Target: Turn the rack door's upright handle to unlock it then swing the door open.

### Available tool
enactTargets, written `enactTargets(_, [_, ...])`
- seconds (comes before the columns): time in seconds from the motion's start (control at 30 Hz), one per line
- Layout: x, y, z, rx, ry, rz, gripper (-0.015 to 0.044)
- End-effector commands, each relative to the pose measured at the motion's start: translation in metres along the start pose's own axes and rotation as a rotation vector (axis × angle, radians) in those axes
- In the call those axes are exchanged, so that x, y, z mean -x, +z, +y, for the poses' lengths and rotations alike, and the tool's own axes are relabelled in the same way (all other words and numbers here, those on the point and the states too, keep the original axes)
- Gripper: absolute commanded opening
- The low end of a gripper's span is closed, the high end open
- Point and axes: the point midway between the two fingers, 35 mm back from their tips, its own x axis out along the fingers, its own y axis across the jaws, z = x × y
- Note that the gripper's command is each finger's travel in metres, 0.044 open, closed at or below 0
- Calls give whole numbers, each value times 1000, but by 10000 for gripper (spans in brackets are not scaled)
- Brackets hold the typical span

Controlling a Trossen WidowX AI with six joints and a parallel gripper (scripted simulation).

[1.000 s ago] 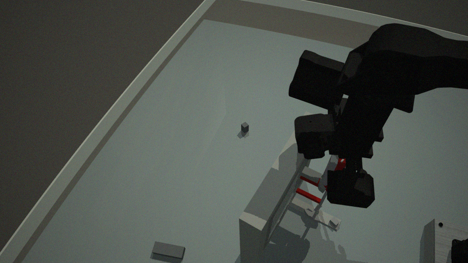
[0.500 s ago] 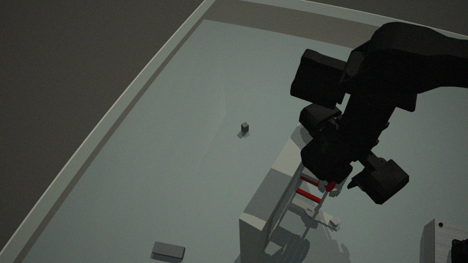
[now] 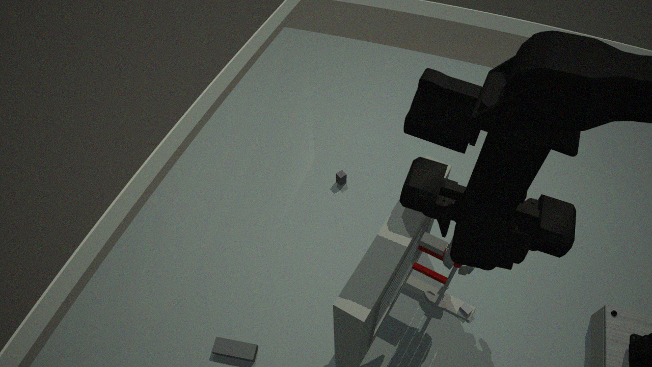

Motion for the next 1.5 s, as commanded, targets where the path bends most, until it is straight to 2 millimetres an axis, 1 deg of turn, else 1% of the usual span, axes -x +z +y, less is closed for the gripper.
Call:
enactTargets(0.0, [-1, 1, -1, 34, -2, -5, 299])
enactTargets(0.03, [-1, 1, -1, 34, -2, -5, 299])
enactTargets(1.37, [-1, 1, -1, 34, -2, -5, 32])
enactTargets(1.47, [-1, 1, -1, 34, -2, -5, 28])
